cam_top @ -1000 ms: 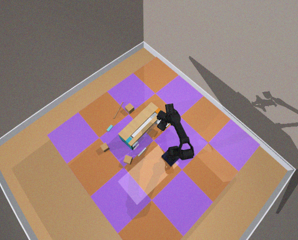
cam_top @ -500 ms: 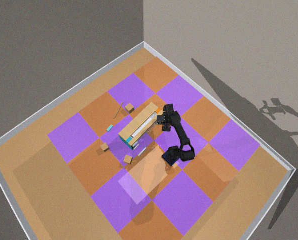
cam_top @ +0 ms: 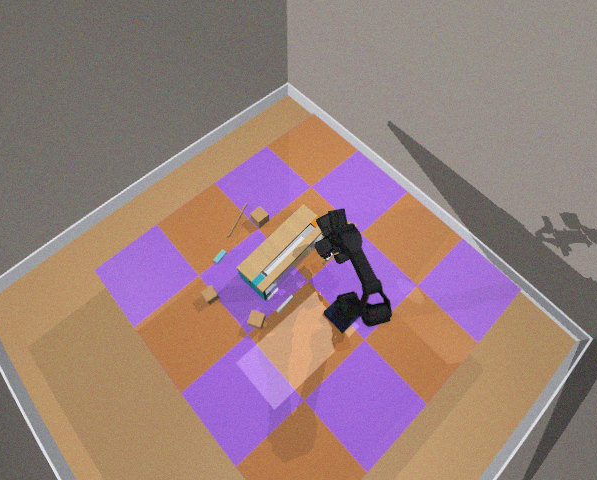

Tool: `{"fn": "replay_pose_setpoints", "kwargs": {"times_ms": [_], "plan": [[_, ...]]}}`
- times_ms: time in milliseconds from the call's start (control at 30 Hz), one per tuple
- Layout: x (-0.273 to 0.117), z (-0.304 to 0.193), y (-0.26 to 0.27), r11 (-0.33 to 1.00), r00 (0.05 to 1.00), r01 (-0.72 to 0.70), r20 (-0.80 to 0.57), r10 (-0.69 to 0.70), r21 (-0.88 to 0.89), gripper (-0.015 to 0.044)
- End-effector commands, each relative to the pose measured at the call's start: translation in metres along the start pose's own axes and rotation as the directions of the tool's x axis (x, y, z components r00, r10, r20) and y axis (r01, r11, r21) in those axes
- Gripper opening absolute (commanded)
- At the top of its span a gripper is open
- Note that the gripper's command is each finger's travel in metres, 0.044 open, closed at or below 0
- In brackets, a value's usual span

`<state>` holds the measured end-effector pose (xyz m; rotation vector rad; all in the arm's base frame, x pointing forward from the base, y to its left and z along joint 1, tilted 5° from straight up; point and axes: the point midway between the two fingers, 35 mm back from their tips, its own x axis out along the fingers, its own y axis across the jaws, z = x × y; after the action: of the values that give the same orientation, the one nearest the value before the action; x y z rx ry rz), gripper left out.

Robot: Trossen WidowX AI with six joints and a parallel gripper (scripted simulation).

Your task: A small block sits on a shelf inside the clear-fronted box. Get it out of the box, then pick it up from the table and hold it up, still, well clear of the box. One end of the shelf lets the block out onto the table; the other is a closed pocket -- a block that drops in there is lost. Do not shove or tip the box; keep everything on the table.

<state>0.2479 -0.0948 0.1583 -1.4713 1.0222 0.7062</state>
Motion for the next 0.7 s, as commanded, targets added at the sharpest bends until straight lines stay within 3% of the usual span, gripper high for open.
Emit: {"fn": "replay_pose_setpoints", "kwargs": {"times_ms": [0,333,667], "plan": [[-0.005,0.000,-0.001,0.991,1.000,0.009,-0.013,-0.011,-0.135,0.0000],[-0.012,0.001,-0.001,0.877,0.999,0.004,-0.028,-0.019,-0.480,0.0000],[-0.019,0.002,-0.001,0.649,0.999,-0.015,-0.044,-0.029,-0.761,0.0000]]}}
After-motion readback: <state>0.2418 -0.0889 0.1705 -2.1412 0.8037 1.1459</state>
